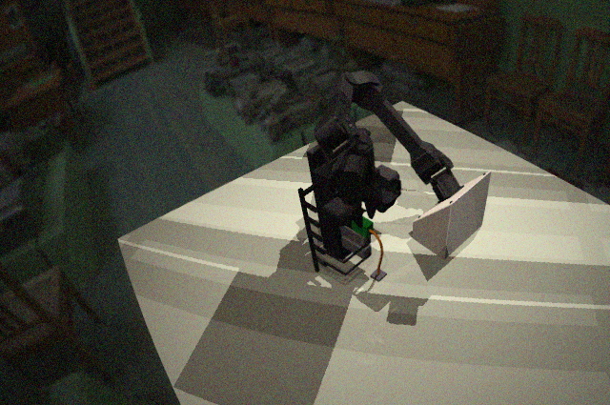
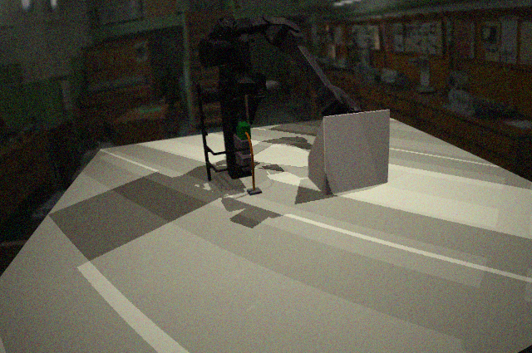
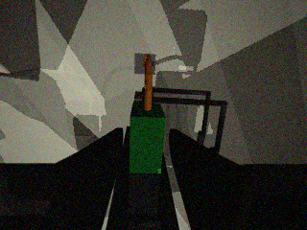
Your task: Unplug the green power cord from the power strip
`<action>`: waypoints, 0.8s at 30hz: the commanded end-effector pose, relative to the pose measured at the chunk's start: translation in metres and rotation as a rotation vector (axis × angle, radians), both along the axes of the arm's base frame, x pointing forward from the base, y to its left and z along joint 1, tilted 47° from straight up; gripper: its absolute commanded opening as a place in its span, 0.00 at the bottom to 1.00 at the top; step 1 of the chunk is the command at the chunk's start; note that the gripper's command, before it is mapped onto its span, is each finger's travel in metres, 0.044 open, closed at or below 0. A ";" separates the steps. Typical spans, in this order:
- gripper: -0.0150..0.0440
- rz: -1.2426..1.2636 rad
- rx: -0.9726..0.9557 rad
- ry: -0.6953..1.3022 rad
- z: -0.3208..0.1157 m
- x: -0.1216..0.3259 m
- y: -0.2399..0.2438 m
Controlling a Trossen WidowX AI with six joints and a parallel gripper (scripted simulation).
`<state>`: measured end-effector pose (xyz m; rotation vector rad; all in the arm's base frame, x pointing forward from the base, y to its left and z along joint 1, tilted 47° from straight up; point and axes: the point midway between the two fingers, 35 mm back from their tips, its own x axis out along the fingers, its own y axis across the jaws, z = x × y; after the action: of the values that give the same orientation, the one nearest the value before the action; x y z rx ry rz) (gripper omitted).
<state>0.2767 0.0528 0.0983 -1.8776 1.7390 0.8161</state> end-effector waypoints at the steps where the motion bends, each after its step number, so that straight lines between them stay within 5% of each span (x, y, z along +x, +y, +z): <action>1: 0.53 0.001 -0.006 0.002 -0.004 0.000 -0.006; 6: 0.53 0.001 -0.006 0.002 -0.005 0.000 -0.007; 10: 0.35 -0.002 -0.001 0.002 -0.004 0.000 -0.005; 24: 0.25 -0.002 -0.001 0.002 -0.008 0.000 -0.001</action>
<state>0.2768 0.0480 0.0940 -1.8766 1.7451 0.8152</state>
